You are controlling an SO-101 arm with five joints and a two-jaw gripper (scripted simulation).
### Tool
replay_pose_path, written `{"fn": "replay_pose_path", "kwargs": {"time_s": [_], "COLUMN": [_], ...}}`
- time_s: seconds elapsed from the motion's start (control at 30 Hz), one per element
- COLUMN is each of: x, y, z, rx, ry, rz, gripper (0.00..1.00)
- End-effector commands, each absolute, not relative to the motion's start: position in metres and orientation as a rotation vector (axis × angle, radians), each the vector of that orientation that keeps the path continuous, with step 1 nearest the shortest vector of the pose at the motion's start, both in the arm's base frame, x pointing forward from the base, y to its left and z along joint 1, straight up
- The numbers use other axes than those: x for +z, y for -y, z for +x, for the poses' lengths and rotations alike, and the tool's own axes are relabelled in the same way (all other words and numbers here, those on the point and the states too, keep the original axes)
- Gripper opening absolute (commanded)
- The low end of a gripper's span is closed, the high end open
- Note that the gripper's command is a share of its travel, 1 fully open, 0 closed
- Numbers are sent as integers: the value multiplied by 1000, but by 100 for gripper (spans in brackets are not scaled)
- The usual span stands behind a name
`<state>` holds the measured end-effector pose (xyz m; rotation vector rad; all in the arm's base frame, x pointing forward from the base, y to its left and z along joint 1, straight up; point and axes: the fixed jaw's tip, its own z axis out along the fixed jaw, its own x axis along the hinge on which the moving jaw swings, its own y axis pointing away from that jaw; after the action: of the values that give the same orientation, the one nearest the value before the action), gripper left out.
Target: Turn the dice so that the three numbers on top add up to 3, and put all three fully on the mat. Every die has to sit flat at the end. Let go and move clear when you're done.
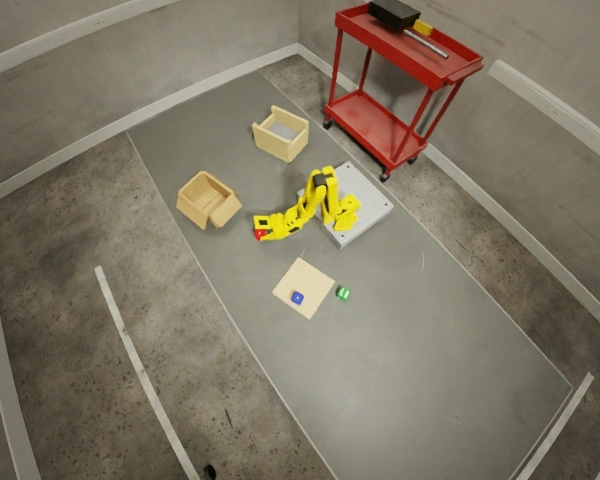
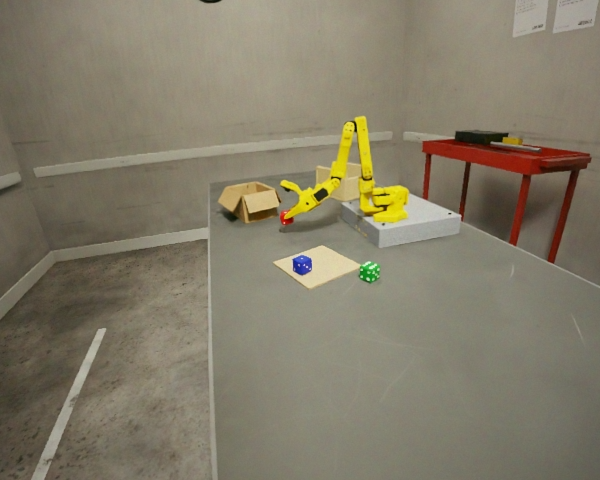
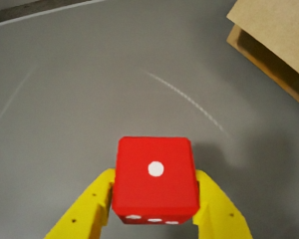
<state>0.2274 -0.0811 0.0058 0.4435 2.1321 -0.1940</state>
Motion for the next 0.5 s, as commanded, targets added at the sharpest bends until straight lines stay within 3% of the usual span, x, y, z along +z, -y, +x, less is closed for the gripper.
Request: {"fn": "replay_pose_path", "kwargs": {"time_s": [0.0,0.47], "x": [9,10], "y": [86,88], "z": [234,235], "rx": [-219,-239], "ry": [-2033,-1931], "rz": [423,400], "gripper": [0,0]}}
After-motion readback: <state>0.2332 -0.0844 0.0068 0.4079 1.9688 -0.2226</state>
